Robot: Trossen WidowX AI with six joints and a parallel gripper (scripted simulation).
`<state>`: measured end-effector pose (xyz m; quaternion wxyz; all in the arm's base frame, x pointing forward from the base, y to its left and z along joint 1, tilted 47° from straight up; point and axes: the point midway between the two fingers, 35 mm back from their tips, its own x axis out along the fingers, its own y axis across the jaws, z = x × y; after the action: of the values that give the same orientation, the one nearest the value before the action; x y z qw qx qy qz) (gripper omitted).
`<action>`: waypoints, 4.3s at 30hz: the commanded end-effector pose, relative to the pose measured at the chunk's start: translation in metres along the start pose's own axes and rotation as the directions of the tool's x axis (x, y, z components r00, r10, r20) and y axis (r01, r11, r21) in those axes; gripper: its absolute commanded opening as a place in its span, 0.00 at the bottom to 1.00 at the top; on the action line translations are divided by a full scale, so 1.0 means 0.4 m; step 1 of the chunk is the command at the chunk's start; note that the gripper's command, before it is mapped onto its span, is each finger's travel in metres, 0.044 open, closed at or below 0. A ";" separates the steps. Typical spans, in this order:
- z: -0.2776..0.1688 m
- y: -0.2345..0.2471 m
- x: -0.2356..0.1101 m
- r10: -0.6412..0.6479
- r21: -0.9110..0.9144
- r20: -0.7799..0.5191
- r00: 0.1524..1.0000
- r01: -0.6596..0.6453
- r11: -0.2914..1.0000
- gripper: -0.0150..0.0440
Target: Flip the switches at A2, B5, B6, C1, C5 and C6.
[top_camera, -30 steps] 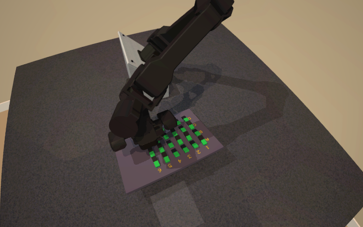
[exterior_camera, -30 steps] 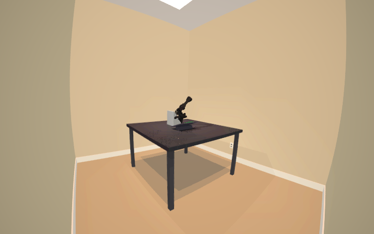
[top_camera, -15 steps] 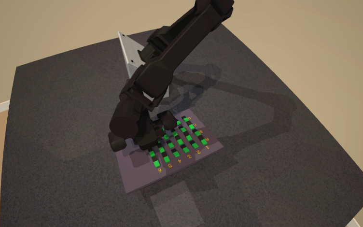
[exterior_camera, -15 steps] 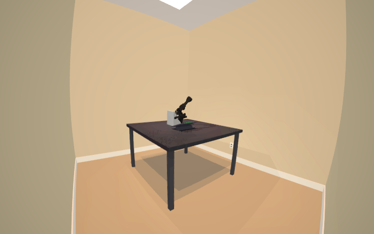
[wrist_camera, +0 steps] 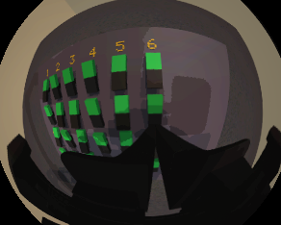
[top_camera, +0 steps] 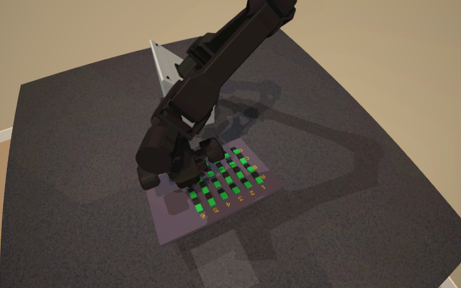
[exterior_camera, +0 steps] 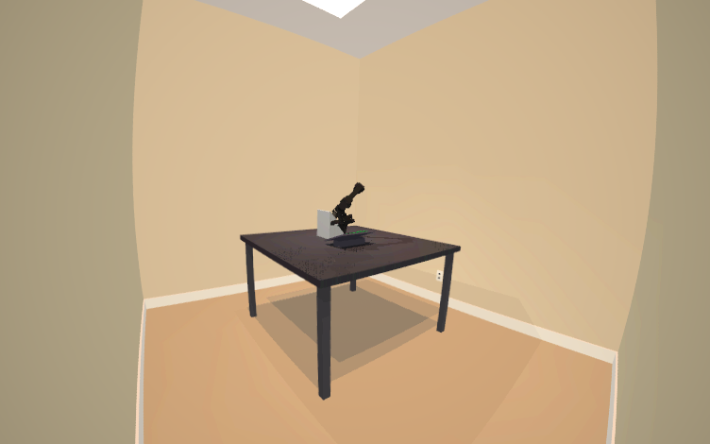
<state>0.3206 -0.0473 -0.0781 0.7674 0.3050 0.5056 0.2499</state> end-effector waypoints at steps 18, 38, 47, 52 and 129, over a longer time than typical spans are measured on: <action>-0.014 0.242 -0.147 -0.017 -0.002 -0.014 1.000 0.017 1.000 0.25; -0.094 0.396 -0.053 0.001 0.001 0.015 1.000 -0.001 1.000 0.25; -0.095 0.397 -0.030 0.003 0.001 0.016 1.000 -0.003 1.000 0.25; -0.095 0.397 -0.024 0.003 0.001 0.016 1.000 -0.003 1.000 0.25; -0.092 0.395 0.004 0.002 -0.005 0.012 1.000 -0.002 1.000 0.25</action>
<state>0.2754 0.0755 0.0201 0.7696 0.3083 0.5006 0.2491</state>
